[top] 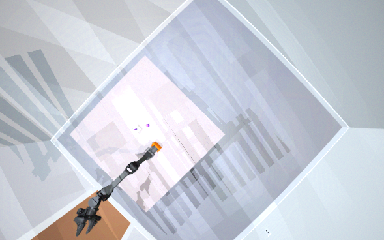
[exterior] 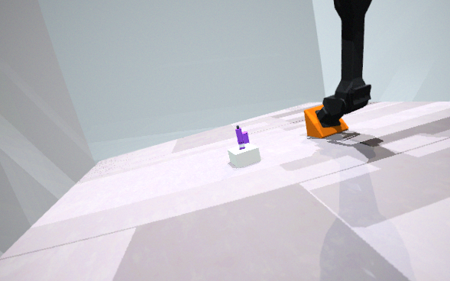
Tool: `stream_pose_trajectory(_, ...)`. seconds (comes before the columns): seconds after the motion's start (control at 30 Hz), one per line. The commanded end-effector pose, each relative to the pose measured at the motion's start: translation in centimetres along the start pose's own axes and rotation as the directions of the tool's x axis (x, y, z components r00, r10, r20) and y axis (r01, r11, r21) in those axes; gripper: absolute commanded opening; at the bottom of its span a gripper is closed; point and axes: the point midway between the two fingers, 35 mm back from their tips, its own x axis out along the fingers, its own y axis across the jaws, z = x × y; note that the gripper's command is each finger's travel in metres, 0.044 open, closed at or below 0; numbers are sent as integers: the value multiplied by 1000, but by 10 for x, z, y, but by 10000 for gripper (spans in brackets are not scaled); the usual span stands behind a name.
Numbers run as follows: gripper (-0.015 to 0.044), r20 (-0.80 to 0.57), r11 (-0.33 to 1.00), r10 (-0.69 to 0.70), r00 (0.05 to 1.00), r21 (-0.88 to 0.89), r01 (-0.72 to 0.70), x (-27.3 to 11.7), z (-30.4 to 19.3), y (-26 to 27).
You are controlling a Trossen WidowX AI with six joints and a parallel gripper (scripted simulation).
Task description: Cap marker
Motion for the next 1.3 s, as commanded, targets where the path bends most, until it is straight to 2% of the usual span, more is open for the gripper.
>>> stream_pose_trajectory(0.0, 374, 3, 1000, -7, 1000, -6, 7, 1, 1, -3)
stream_pose_trajectory(0.17, 242, 88, 970, -176, 980, -154, 188, 11, 26, -75)
stream_pose_trajectory(0.33, 238, 188, 885, -330, 925, -278, 372, 8, 59, -142)
stream_pose_trajectory(0.5, 238, 313, 727, -480, 820, -382, 571, -14, 105, -211)
stream_pose_trajectory(0.7, 238, 468, 477, -607, 642, -432, 766, -62, 168, -275)
stream_pose_trajectory(0.9, 238, 612, 204, -668, 424, -397, 895, -129, 230, -313)
stream_pose_trajectory(0.97, 238, 653, 111, -674, 344, -371, 922, -155, 250, -320)
stream_pose_trajectory(1.07, 238, 691, 47, -652, 312, -373, 926, -173, 266, -318)
stream_pose_trajectory(1.27, 238, 753, -167, -645, 127, -301, 939, -239, 306, -322)
